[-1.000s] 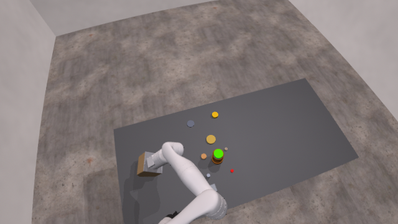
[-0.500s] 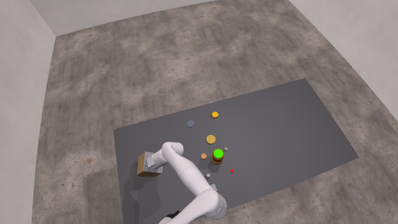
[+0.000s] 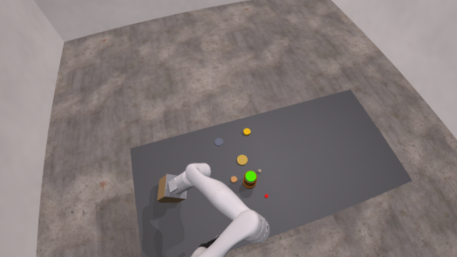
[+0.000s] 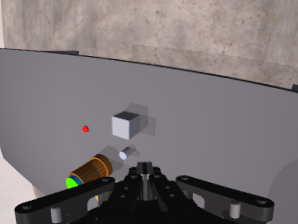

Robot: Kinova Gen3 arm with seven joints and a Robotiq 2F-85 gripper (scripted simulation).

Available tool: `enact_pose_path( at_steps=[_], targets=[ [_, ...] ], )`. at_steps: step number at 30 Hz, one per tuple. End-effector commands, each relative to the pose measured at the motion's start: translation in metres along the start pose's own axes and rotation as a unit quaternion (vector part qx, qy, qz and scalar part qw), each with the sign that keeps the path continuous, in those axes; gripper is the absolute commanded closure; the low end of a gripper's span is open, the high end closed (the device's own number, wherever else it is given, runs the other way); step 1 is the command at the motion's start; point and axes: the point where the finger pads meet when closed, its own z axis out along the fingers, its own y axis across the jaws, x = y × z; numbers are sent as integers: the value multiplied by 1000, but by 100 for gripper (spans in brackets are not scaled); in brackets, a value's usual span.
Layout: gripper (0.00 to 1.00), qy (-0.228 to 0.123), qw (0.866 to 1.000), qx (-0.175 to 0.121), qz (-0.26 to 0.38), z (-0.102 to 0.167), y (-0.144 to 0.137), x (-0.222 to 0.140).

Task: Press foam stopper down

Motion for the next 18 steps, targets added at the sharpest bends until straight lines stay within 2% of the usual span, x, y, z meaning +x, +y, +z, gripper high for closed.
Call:
enact_pose_path(
  at_steps=[1,2,16,18],
  targets=[
    [100,-15,999,-10,-27,15,-19,5],
    [100,-20,999,-15,-36,22,-25,6],
    [100,-25,998,-21,-46,29,-31,7],
    [100,-31,998,-27,-57,37,-38,7]
  ],
)
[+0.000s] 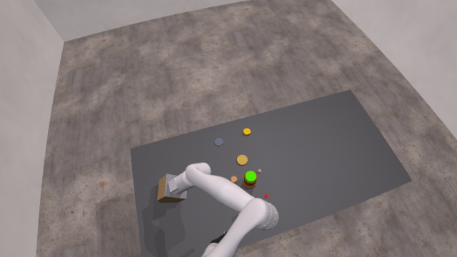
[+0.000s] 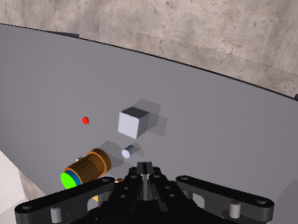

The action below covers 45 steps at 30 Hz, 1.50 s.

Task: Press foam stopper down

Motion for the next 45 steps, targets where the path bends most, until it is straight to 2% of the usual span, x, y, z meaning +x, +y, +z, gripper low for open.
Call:
enact_pose_path(
  at_steps=[1,25,26,34,35,44,45],
  targets=[
    [100,-4,1000,-2,-10,4,-7,1],
    [100,-16,999,-16,-33,19,-22,4],
    [100,-22,998,-23,-46,28,-31,5],
    [100,-22,998,-23,-46,28,-31,5],
    [100,-28,997,-31,-59,37,-39,5],
    [100,-28,997,-31,-59,37,-39,5],
    [100,-35,996,-40,-73,46,-48,5]
  ],
)
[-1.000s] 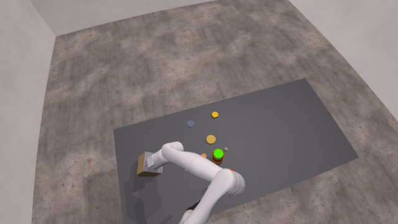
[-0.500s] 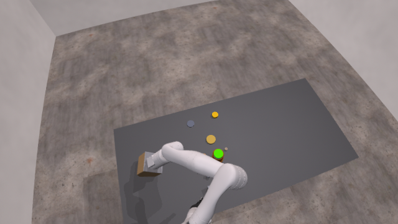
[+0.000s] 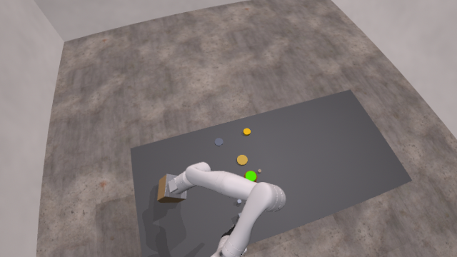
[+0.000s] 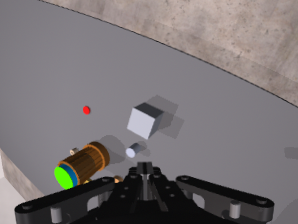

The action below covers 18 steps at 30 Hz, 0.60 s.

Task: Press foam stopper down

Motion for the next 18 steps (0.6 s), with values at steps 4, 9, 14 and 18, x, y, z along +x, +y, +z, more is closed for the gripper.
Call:
enact_pose_path(
  at_steps=[4,9,14,18],
  targets=[
    [100,-5,1000,-5,-15,6,-11,2],
    [100,-5,1000,-5,-15,6,-11,2],
    [100,-12,999,-14,-30,15,-20,3],
    [100,-12,999,-14,-30,15,-20,3]
  ],
)
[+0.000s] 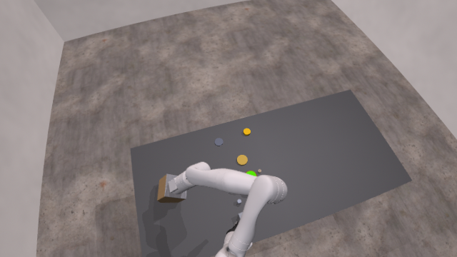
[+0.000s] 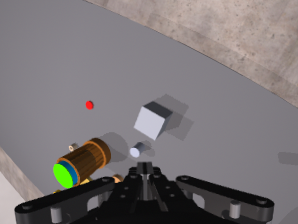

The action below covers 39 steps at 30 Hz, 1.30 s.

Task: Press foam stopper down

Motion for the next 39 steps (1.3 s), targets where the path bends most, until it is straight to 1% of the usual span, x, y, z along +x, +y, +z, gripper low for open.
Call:
enact_pose_path(
  at_steps=[1,3,4,13,14,23,24,33,34,39],
  targets=[
    [100,1,1000,-1,-2,-1,-1,0],
    [100,1,1000,-1,-2,-1,-1,0],
    [100,-5,1000,-10,-17,8,-11,2],
    [100,-5,1000,-10,-17,8,-11,2],
    [100,-11,999,-21,-34,17,-21,3],
    [100,-11,999,-21,-34,17,-21,3],
    [100,-17,998,-31,-50,26,-32,3],
    [100,-17,998,-31,-50,26,-32,3],
    [100,-22,997,-43,-67,35,-42,3],
    [100,-22,997,-43,-67,35,-42,3]
  ],
)
